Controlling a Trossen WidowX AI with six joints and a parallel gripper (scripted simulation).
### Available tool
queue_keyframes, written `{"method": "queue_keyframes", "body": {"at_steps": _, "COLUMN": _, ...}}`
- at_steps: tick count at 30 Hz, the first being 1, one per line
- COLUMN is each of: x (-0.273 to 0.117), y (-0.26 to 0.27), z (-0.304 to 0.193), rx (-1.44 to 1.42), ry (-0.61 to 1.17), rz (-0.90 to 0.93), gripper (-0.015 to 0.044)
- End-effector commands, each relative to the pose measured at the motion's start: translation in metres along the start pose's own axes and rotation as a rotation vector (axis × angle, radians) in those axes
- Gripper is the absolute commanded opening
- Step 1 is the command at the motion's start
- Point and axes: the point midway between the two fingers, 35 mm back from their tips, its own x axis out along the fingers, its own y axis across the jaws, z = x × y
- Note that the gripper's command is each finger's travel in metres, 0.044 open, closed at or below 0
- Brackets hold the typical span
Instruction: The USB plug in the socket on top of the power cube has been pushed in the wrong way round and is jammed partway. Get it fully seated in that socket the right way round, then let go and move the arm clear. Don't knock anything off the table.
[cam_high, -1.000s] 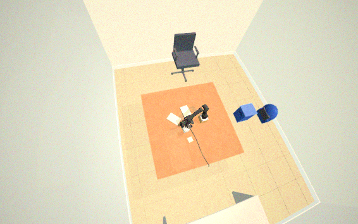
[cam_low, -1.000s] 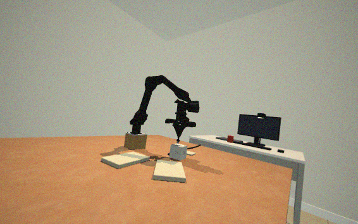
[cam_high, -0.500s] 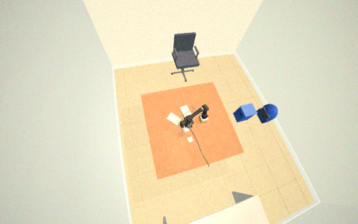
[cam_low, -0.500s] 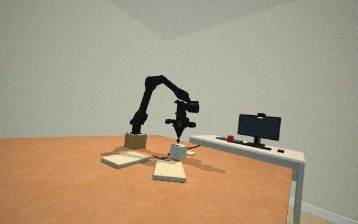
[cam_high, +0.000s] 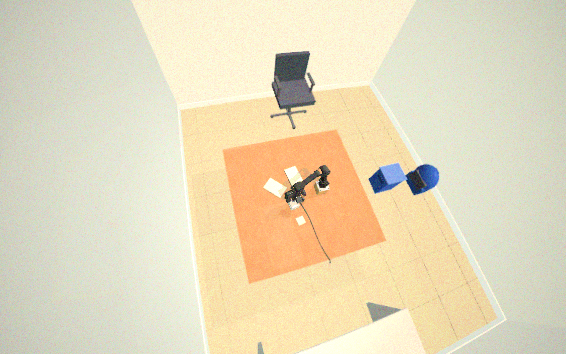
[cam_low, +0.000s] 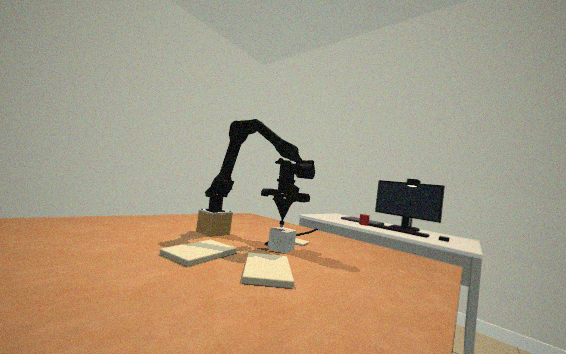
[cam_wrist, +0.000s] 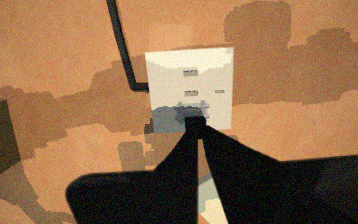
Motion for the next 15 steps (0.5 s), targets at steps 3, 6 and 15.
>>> {"method": "queue_keyframes", "body": {"at_steps": 3, "x": 0.0010, "y": -0.0001, "z": 0.0007, "rx": -0.004, "ry": -0.007, "rz": 0.000, "gripper": 0.0000}}
{"method": "queue_keyframes", "body": {"at_steps": 6, "x": 0.0014, "y": -0.0001, "z": 0.0008, "rx": -0.004, "ry": -0.009, "rz": 0.000, "gripper": 0.0000}}
{"method": "queue_keyframes", "body": {"at_steps": 15, "x": 0.0025, "y": -0.0001, "z": 0.0009, "rx": -0.004, "ry": -0.012, "rz": 0.000, "gripper": 0.0000}}
